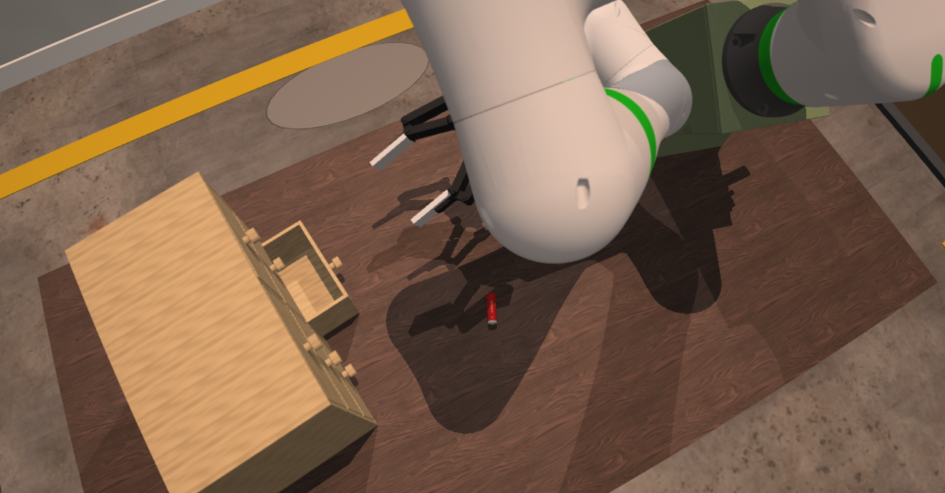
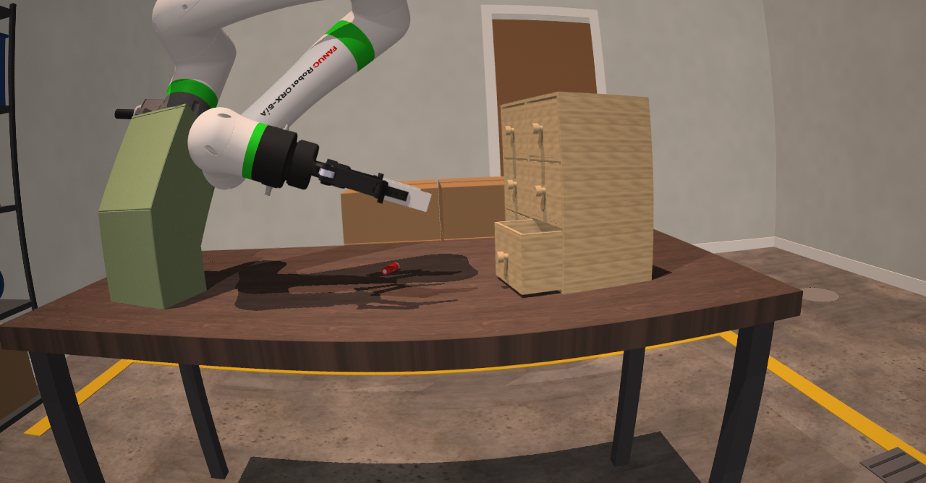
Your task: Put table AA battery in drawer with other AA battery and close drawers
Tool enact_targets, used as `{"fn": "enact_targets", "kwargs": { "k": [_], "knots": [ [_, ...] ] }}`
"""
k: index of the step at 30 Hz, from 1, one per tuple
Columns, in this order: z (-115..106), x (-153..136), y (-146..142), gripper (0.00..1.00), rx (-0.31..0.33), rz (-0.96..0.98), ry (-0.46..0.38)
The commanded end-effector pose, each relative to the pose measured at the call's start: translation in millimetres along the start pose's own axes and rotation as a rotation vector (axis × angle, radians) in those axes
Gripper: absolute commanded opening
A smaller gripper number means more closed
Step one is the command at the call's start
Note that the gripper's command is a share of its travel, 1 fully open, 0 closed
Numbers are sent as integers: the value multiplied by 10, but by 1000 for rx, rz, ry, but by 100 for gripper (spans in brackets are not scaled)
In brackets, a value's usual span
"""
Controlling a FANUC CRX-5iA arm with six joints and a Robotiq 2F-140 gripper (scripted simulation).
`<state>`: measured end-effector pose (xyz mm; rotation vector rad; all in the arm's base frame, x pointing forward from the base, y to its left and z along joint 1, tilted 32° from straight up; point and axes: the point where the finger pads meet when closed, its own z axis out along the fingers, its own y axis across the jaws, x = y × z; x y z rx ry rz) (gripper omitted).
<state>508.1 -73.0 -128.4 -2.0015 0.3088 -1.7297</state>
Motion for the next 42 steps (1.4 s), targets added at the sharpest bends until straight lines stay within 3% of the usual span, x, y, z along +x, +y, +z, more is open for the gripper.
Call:
{"fn": "enact_targets", "kwargs": {
  "k": [1, 24, 32, 42],
  "knots": [
    [-1, -2, 0, 0, 0, 0, -1],
    [49, -39, 0, 0, 0, 0, -1],
    [212, -159, 0, 0, 0, 0, -1],
    [710, -526, 0, 0, 0, 0, -1]
  ]
}}
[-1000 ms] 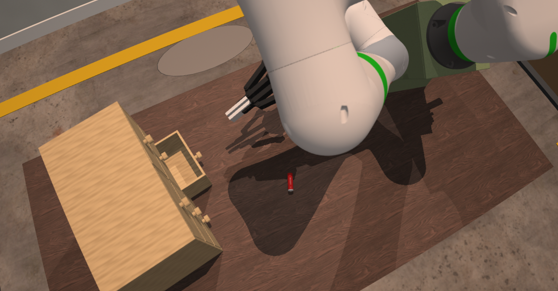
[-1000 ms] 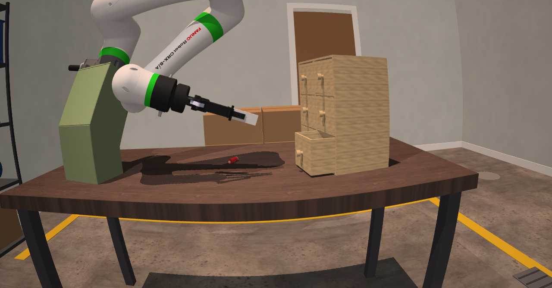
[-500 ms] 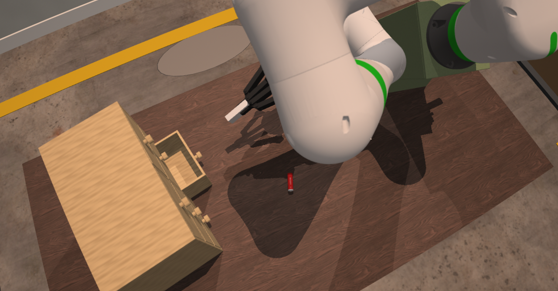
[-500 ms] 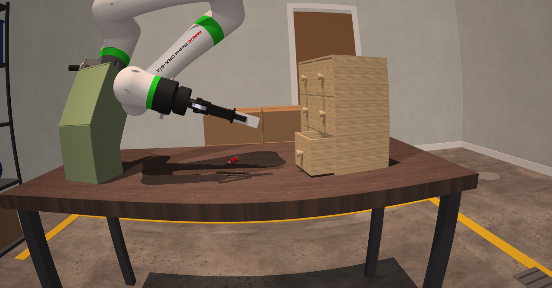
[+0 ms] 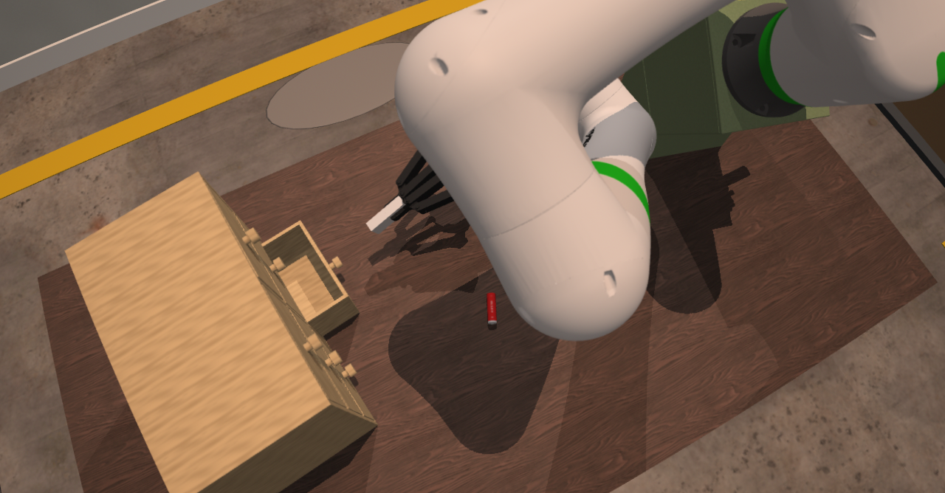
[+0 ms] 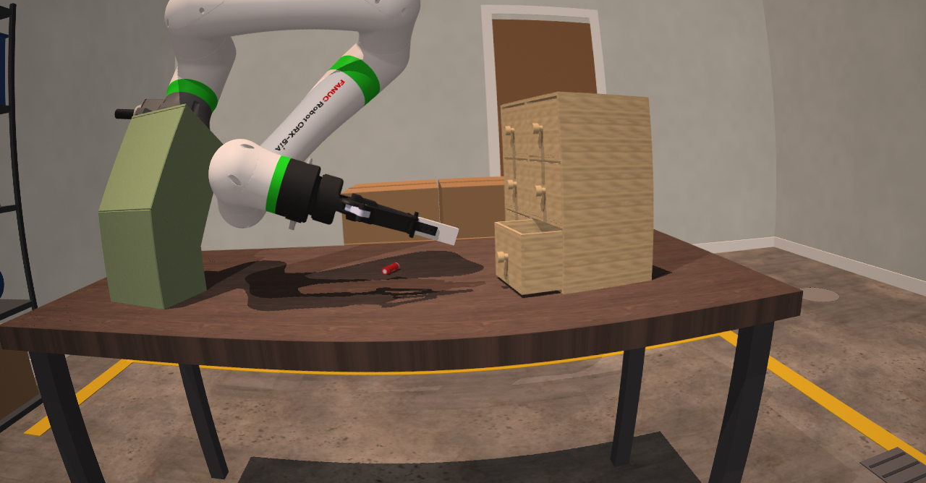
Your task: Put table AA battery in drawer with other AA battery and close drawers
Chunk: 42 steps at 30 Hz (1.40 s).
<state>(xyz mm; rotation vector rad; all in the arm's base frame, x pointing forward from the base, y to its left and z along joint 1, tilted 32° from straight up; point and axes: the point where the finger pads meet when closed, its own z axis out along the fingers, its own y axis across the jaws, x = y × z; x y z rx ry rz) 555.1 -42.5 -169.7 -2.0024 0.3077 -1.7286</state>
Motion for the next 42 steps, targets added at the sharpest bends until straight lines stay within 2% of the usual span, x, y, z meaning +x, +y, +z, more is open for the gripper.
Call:
{"fn": "enact_targets", "kwargs": {
  "k": [1, 4, 11, 42],
  "knots": [
    [196, -142, -1, 0, 0, 0, 1],
    [301, -219, -1, 0, 0, 0, 1],
    [380, -277, -1, 0, 0, 0, 1],
    [387, -280, -1, 0, 0, 0, 1]
  ]
}}
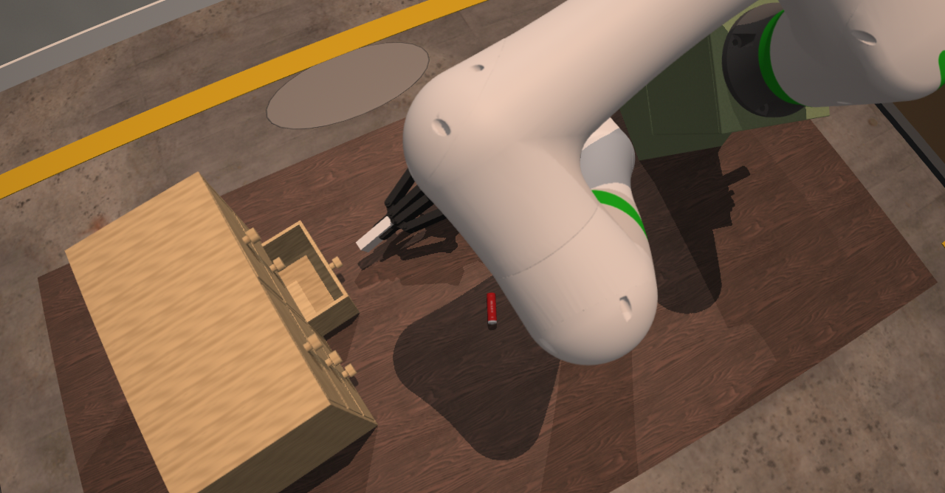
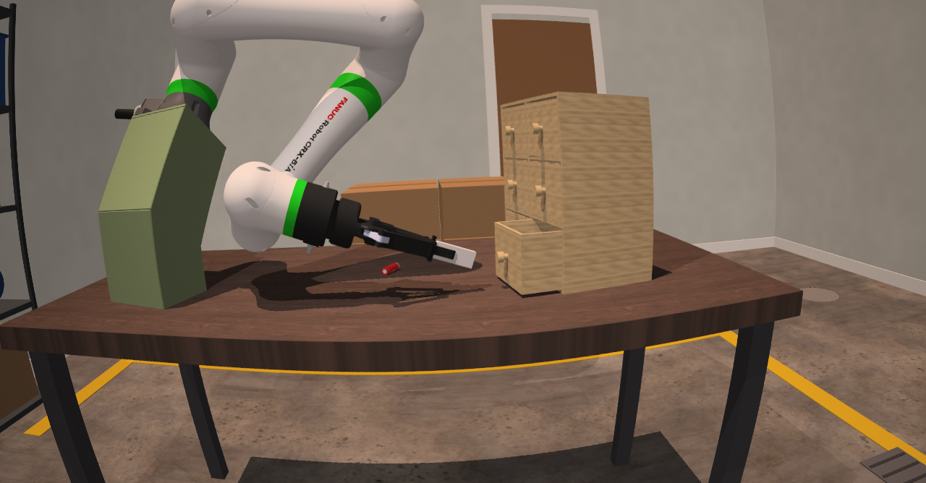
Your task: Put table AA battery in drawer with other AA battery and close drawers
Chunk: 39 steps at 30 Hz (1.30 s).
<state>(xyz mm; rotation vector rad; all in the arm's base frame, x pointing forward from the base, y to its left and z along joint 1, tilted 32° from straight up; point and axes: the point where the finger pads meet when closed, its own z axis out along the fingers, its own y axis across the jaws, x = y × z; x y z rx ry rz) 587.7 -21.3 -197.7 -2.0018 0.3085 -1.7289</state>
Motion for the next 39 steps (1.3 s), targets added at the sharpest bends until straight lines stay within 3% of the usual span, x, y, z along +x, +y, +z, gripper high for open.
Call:
{"fn": "enact_targets", "kwargs": {
  "k": [1, 18, 39],
  "knots": [
    [1, 2, 1, 0, 0, 0, 0],
    [61, 24, 1, 0, 0, 0, 0],
    [287, 106, 1, 0, 0, 0, 0]
  ]
}}
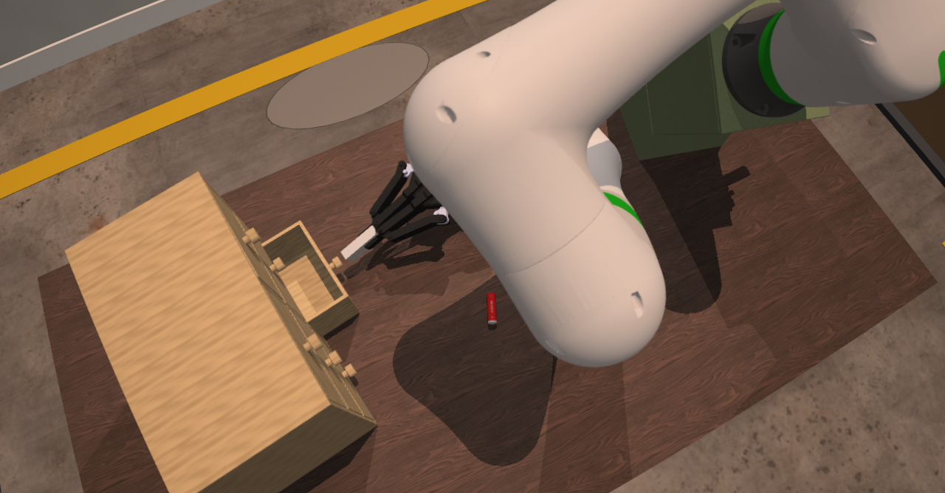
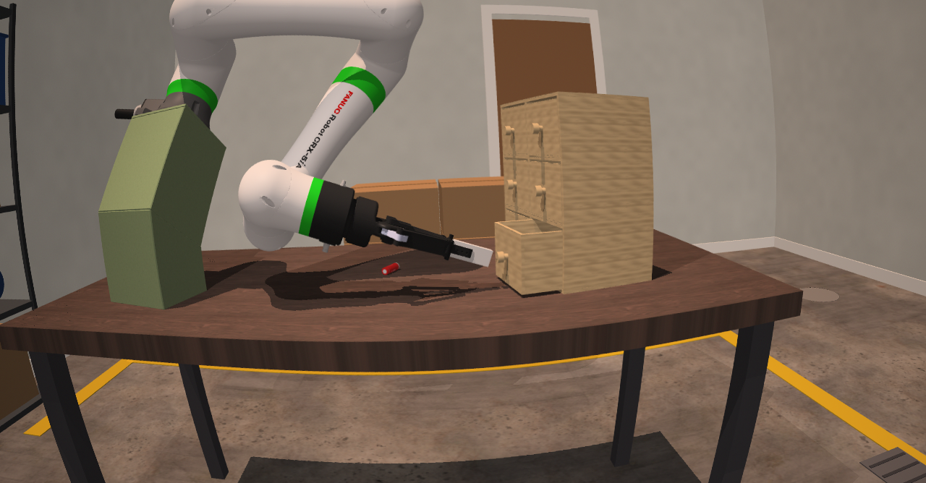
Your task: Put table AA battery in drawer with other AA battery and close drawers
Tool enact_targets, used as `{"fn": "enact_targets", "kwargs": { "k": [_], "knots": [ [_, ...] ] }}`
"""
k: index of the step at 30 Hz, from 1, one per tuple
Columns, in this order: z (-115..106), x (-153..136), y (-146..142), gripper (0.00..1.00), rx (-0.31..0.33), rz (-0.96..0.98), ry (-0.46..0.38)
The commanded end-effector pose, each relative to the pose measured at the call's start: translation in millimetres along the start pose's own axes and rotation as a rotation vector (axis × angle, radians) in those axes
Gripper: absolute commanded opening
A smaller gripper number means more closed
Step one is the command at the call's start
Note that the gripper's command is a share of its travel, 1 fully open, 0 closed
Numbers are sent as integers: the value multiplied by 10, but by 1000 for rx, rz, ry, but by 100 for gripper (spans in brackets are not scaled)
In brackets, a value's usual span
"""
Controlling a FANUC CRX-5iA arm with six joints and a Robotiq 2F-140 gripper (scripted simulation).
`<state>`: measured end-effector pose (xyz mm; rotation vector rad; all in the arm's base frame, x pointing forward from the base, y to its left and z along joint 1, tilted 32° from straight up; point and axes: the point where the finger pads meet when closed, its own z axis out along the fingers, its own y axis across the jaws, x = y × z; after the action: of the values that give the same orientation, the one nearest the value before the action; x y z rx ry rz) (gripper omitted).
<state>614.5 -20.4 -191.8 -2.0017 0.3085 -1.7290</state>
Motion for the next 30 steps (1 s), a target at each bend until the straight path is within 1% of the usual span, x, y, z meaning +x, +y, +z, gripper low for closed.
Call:
{"fn": "enact_targets", "kwargs": {
  "k": [1, 8, 10, 25, 30],
  "knots": [
    [45, 17, 1, 0, 0, 0, 0],
    [162, 60, 1, 0, 0, 0, 0],
    [162, 60, 1, 0, 0, 0, 0],
    [420, 154, 1, 0, 0, 0, 0],
    [467, 171, 1, 0, 0, 0, 0]
  ]
}}
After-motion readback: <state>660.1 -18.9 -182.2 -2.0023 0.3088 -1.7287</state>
